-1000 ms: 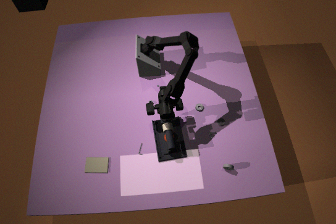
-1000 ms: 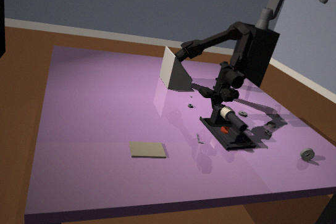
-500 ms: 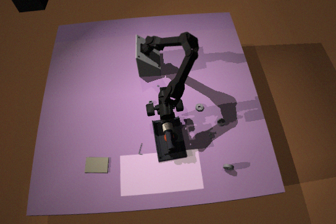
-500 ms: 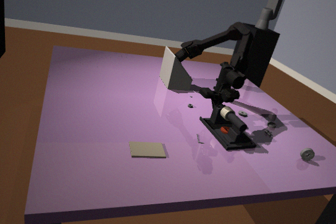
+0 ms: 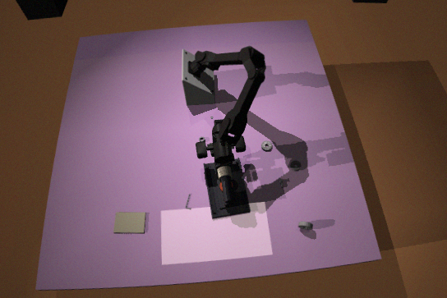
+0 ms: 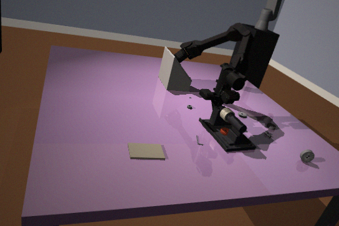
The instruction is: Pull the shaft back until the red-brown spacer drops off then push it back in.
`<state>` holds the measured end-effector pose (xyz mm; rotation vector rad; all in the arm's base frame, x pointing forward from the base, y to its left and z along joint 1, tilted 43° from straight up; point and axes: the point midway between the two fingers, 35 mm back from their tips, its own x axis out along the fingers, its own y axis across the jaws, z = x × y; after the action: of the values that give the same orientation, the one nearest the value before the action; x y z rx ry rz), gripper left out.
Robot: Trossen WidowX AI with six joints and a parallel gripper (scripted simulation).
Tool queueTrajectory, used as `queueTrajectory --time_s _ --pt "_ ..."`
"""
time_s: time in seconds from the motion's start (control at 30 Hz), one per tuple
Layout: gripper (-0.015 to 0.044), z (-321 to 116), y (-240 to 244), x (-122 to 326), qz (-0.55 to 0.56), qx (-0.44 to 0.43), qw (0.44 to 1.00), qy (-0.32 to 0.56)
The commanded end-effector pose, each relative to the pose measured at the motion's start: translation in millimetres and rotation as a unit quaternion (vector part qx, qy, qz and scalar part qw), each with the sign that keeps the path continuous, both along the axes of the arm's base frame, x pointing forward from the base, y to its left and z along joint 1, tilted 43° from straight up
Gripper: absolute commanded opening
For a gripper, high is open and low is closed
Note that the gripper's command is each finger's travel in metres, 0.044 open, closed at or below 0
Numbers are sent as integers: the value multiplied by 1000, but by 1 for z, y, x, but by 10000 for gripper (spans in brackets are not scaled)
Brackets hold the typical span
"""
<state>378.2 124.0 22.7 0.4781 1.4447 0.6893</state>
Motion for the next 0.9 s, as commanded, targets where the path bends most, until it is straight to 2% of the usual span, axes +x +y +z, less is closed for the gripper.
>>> queueTrajectory --time_s 0.0,0.57,0.87 --pt "0 2 -1 4 -3 0 1000 -3" --pt "0 2 -1 6 -3 0 1000 -3" --pt "236 0 0 2 0 0 1000 2"
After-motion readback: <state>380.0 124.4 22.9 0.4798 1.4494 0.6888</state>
